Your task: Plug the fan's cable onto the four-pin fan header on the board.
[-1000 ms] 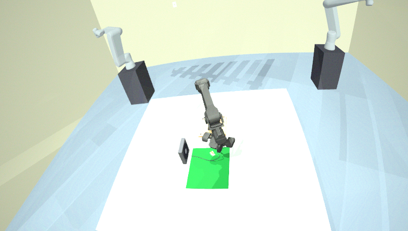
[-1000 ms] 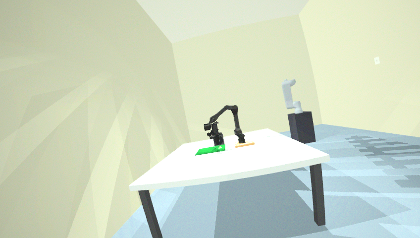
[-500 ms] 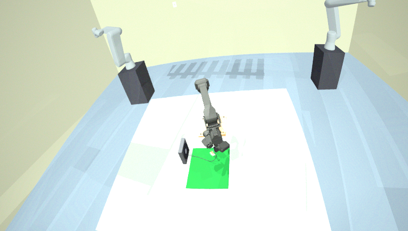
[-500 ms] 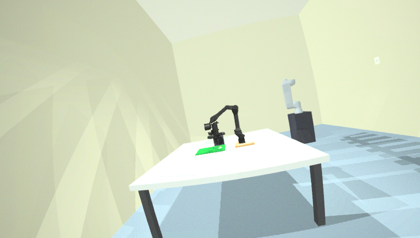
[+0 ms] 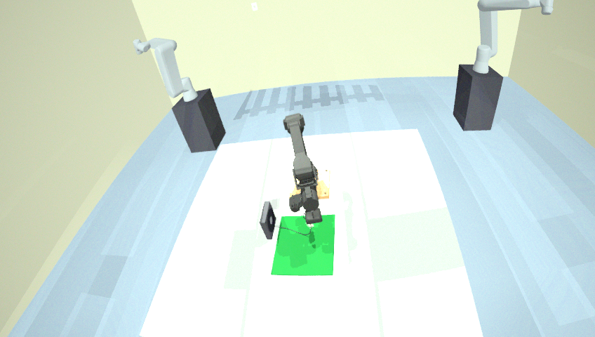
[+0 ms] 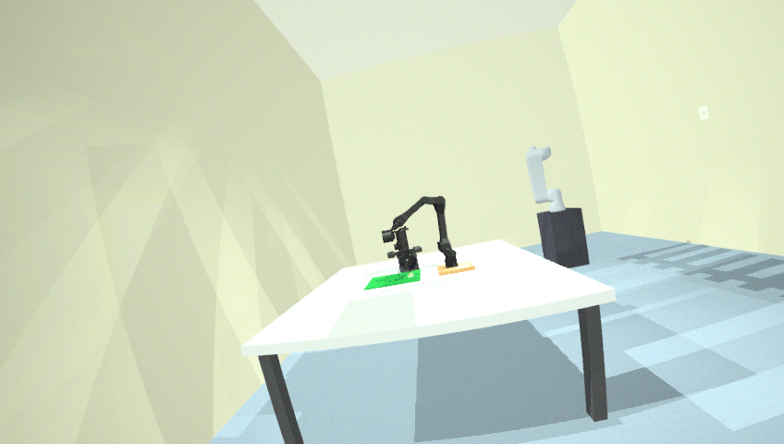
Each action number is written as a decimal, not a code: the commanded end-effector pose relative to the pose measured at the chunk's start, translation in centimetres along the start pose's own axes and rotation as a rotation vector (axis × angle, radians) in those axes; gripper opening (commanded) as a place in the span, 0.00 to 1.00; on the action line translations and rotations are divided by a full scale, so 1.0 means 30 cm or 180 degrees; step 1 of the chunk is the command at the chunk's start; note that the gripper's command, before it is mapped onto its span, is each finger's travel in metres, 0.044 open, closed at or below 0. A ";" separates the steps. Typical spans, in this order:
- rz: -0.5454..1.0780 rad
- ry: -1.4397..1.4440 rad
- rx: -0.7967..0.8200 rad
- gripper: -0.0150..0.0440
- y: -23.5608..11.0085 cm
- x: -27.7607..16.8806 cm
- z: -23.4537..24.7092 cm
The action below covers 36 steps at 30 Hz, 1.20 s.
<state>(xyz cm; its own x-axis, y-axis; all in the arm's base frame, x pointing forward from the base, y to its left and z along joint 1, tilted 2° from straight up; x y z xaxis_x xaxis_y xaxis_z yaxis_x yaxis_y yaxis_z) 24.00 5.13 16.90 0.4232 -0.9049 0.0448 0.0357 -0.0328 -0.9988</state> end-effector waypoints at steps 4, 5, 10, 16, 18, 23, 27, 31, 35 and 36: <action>0.0016 0.0842 -0.0005 0.25 0.000 0.018 -0.015; 0.0016 0.0952 -0.0005 0.25 0.000 0.020 -0.017; 0.0014 0.1505 -0.0007 0.25 0.001 0.033 -0.025; 0.0012 0.2167 -0.0009 0.25 0.001 0.047 -0.036; 0.0011 0.2388 -0.0010 0.25 0.002 0.052 -0.040; 0.0009 0.2940 -0.0011 0.25 0.002 0.064 -0.049; 0.0007 0.3369 -0.0012 0.25 0.005 0.072 -0.056; 0.0006 0.3547 -0.0012 0.25 0.006 0.076 -0.059; 0.0006 0.3547 -0.0012 0.25 0.006 0.076 -0.059; 0.0006 0.3547 -0.0012 0.25 0.006 0.076 -0.059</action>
Point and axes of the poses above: the point midway between the two fingers, 35 mm back from their tips, its own y axis out along the fingers, its own z axis across the jaws, x = y × z, the point moved 8 cm from there along -y, back along the fingers, and after that the axes turned 13 degrees about -y, right-handed, at the moved point
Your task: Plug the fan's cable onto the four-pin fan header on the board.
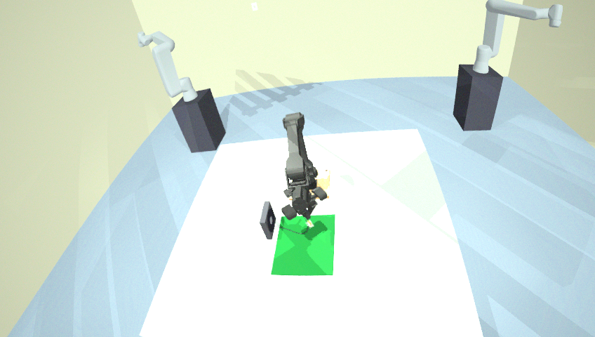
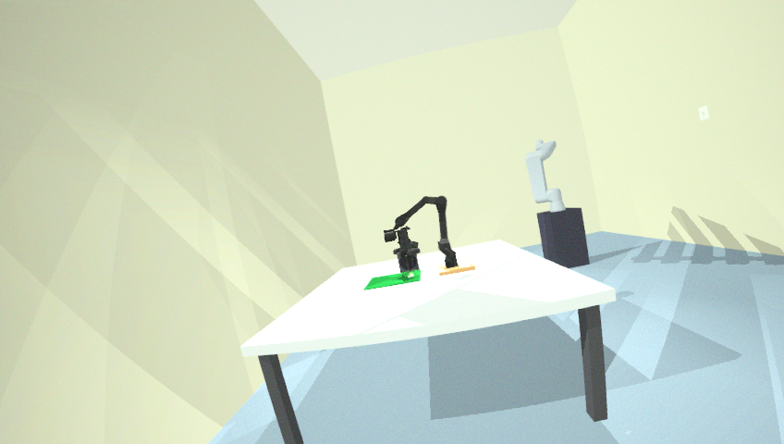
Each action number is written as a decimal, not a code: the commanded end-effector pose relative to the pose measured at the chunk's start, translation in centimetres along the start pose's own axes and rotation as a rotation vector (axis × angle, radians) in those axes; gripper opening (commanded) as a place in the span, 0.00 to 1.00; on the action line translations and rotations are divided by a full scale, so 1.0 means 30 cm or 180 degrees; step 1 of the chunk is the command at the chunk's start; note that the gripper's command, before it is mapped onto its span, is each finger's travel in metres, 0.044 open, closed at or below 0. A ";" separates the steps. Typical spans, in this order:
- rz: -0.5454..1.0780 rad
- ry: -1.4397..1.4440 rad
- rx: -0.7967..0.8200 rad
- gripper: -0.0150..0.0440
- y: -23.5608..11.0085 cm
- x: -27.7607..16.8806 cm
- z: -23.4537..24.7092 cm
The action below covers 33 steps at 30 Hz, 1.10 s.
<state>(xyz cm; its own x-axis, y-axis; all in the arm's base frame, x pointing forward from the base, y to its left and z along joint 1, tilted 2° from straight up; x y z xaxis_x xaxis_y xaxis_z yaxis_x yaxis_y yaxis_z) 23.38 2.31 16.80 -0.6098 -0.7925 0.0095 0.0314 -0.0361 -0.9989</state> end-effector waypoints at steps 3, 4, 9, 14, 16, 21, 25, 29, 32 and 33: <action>0.0017 0.0121 -0.0009 0.25 -0.007 -0.016 0.002; 0.0017 0.0121 -0.0009 0.25 -0.007 -0.016 0.002; 0.0017 0.0121 -0.0009 0.25 -0.007 -0.016 0.002; 0.0017 0.0110 -0.0009 0.25 -0.007 -0.020 0.003; 0.0017 0.0099 -0.0009 0.25 -0.007 -0.024 0.005; 0.0018 0.0084 -0.0008 0.25 -0.007 -0.027 0.006; 0.0018 0.0084 -0.0008 0.25 -0.007 -0.027 0.006; 0.0018 0.0084 -0.0008 0.25 0.036 -0.028 0.007; 0.0017 0.0084 -0.0008 0.25 0.066 -0.028 0.006; 0.0017 0.0084 -0.0008 0.25 0.066 -0.028 0.006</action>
Point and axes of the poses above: the point midway between the two fingers, 35 mm back from their tips, its own y axis out along the fingers, its own z axis across the jaws, x = y × z, the point moved 8 cm from there along -y, back along the fingers, and after that the axes turned 13 degrees about -y, right-handed, at the moved point
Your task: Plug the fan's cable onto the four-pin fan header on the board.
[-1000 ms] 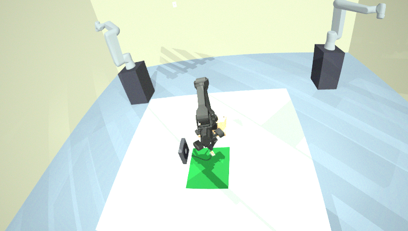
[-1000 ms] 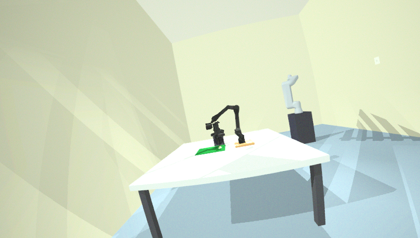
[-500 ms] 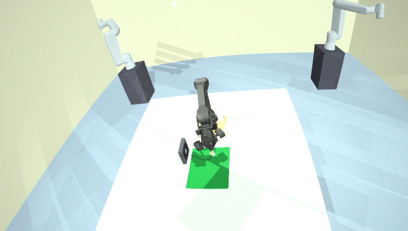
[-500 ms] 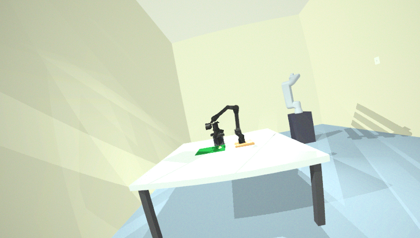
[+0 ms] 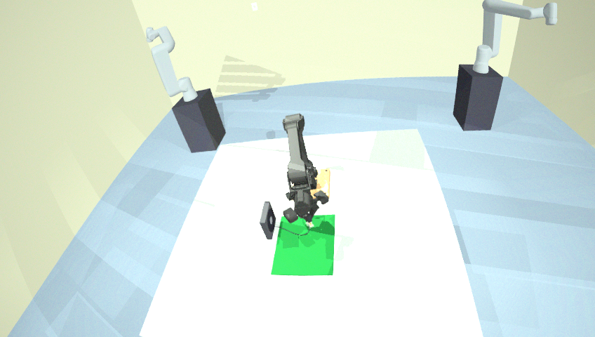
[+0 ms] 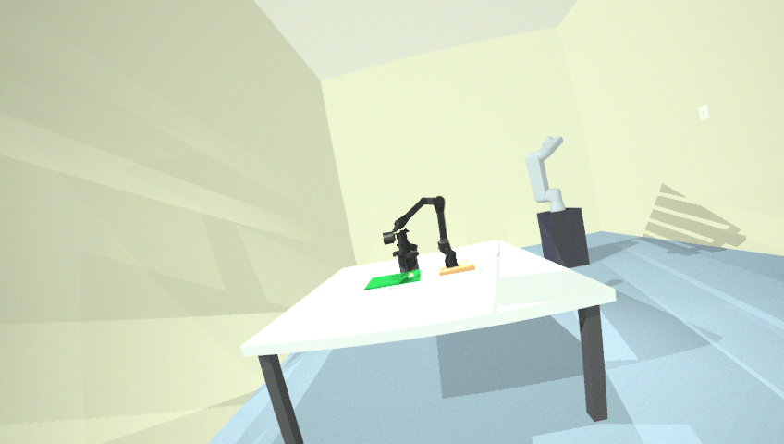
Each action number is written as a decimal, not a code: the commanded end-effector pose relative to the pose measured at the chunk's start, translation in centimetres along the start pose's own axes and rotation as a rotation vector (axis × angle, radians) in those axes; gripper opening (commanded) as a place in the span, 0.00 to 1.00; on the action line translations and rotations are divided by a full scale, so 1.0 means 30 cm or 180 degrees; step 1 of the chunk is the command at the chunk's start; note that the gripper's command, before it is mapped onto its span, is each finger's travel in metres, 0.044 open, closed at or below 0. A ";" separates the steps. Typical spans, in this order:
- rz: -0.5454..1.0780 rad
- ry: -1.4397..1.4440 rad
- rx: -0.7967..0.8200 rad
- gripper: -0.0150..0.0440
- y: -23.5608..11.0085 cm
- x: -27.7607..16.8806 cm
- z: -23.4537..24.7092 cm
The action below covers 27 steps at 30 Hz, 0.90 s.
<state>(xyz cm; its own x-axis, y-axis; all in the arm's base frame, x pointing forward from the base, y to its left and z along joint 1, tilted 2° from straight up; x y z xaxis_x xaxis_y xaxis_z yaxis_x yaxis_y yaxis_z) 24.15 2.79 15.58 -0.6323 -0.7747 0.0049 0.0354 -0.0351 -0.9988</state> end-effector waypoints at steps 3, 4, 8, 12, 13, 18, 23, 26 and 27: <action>0.0007 -0.0008 -0.0017 0.25 0.026 0.001 -0.003; 0.0007 -0.0008 -0.0017 0.25 0.026 0.001 -0.003; 0.0007 -0.0008 -0.0017 0.25 0.026 0.001 -0.003; 0.0007 -0.0027 -0.0017 0.25 0.026 0.003 -0.004; 0.0007 -0.0027 -0.0017 0.25 0.026 0.003 -0.004; 0.0007 -0.0039 -0.0017 0.25 0.026 0.004 -0.005; 0.0007 -0.0039 -0.0017 0.25 0.027 0.004 -0.005; 0.0007 -0.0039 -0.0017 0.25 0.030 0.004 -0.005; 0.0007 -0.0039 -0.0017 0.25 0.030 0.004 -0.005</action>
Point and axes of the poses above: the point midway between the two fingers, 35 mm back from their tips, its own y axis out along the fingers, its own z axis across the jaws, x = y × z, the point moved 8 cm from there along -y, back along the fingers, and after that the axes turned 13 degrees about -y, right-handed, at the moved point
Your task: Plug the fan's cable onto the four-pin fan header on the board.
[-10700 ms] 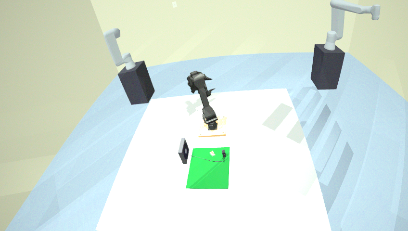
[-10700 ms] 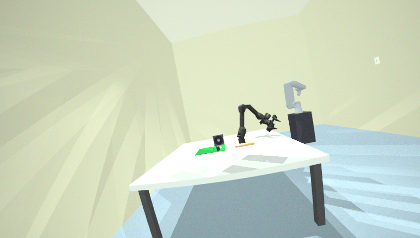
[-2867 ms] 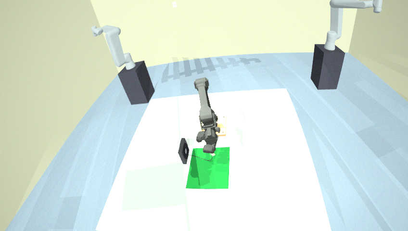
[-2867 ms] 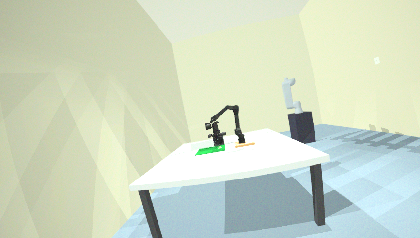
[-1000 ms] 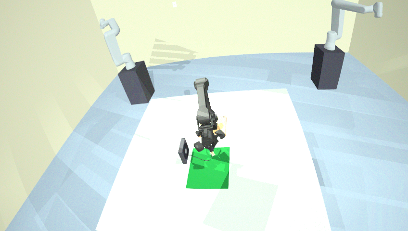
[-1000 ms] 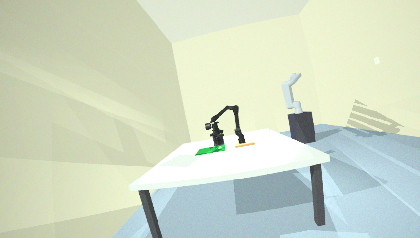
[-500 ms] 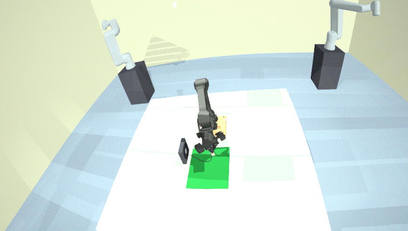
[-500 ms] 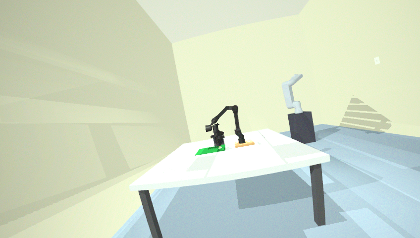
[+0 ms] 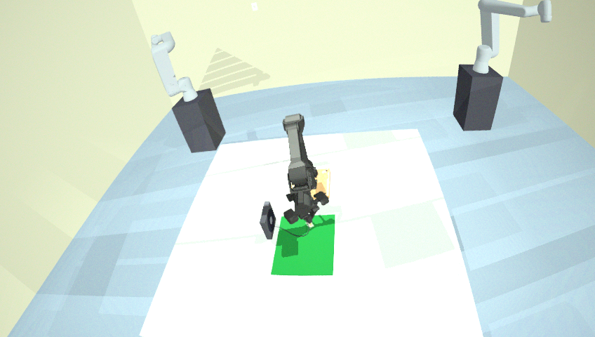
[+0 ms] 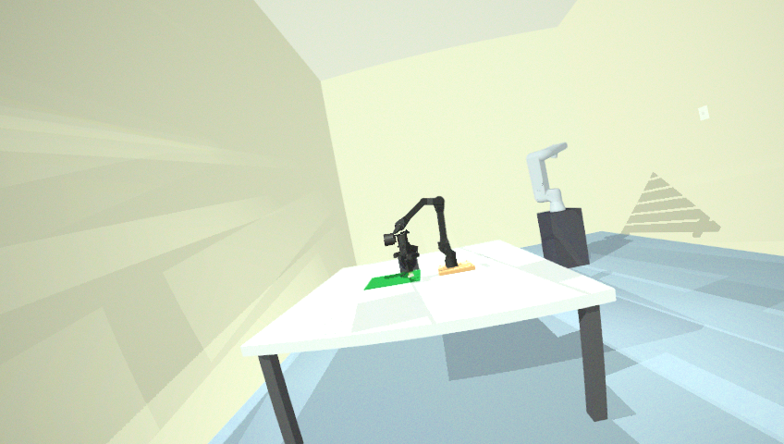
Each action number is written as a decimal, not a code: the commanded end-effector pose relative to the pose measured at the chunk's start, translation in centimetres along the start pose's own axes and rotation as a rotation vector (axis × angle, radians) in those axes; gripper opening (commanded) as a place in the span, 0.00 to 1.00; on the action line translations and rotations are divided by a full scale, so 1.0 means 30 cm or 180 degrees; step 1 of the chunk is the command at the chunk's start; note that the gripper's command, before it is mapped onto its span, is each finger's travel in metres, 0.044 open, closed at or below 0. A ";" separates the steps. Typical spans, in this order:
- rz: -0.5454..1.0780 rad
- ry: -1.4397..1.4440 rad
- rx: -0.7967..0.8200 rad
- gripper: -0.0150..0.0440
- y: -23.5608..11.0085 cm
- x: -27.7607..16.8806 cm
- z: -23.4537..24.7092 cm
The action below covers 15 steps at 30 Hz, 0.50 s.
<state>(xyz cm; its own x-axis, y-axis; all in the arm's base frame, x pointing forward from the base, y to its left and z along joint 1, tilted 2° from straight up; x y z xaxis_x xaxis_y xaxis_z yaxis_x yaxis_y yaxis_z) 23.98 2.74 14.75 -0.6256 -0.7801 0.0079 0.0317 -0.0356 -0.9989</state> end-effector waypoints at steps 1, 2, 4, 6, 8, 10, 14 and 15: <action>0.0015 -0.0011 -0.0009 0.25 0.004 -0.001 -0.001; 0.0015 -0.0011 -0.0009 0.25 0.004 -0.001 -0.001; 0.0015 -0.0011 -0.0009 0.25 0.006 -0.001 -0.001; 0.0015 -0.0010 -0.0009 0.25 0.007 -0.001 -0.001; 0.0015 -0.0010 -0.0009 0.25 0.009 -0.001 -0.001; 0.0015 -0.0009 -0.0009 0.25 0.010 -0.001 -0.001; 0.0015 -0.0008 -0.0009 0.25 0.013 -0.001 -0.001; 0.0015 -0.0008 -0.0009 0.25 0.014 -0.001 -0.001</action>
<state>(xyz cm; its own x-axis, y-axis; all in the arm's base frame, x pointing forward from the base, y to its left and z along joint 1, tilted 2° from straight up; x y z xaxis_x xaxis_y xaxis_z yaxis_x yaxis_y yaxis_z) 23.99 2.73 14.43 -0.6257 -0.7800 0.0078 0.0319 -0.0356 -0.9989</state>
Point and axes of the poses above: the point midway between the two fingers, 35 mm back from their tips, its own y axis out along the fingers, its own z axis across the jaws, x = y × z, the point moved 8 cm from there along -y, back along the fingers, and after that the axes turned 13 degrees about -y, right-handed, at the moved point
